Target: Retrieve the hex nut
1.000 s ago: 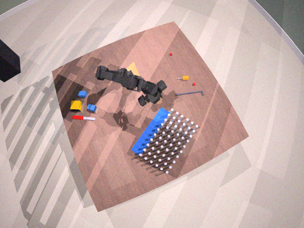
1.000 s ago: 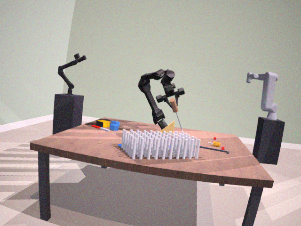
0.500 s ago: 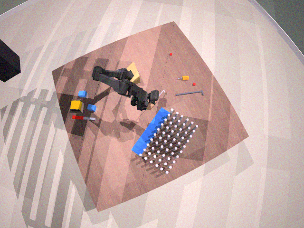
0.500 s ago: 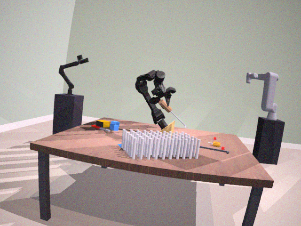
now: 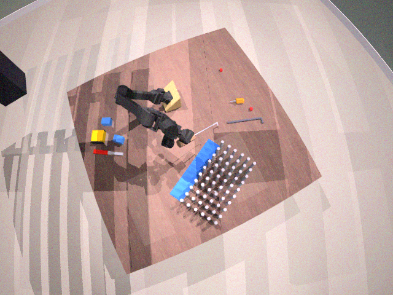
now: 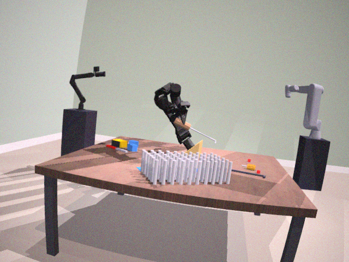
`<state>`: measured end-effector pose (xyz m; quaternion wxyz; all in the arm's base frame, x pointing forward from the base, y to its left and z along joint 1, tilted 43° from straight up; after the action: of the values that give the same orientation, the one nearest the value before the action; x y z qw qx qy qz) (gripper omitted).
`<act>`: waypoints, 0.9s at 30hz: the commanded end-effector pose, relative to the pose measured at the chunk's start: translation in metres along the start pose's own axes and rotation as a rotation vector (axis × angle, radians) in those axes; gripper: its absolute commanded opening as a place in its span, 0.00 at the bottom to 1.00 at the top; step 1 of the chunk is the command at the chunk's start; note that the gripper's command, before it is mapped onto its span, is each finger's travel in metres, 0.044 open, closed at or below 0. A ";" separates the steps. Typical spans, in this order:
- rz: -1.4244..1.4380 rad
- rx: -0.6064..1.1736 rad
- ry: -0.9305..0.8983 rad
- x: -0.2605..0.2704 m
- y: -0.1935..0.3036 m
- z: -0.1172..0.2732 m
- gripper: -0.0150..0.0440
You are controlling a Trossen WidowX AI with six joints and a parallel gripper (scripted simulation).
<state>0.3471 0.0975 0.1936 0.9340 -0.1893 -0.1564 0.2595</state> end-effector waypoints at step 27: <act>-1.034 -0.074 -0.044 -0.058 -0.073 0.024 0.25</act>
<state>0.3263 0.0218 0.2308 0.9417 -0.1243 -0.2479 -0.1903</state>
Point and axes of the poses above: the point midway between the two fingers, 35 mm back from their tips, its own z axis back along the fingers, its own x axis across the jaws, y = z × x, the point moved 3 cm from there along z, back along the fingers, and after that the axes turned 6 degrees about -z, right-handed, at the moved point
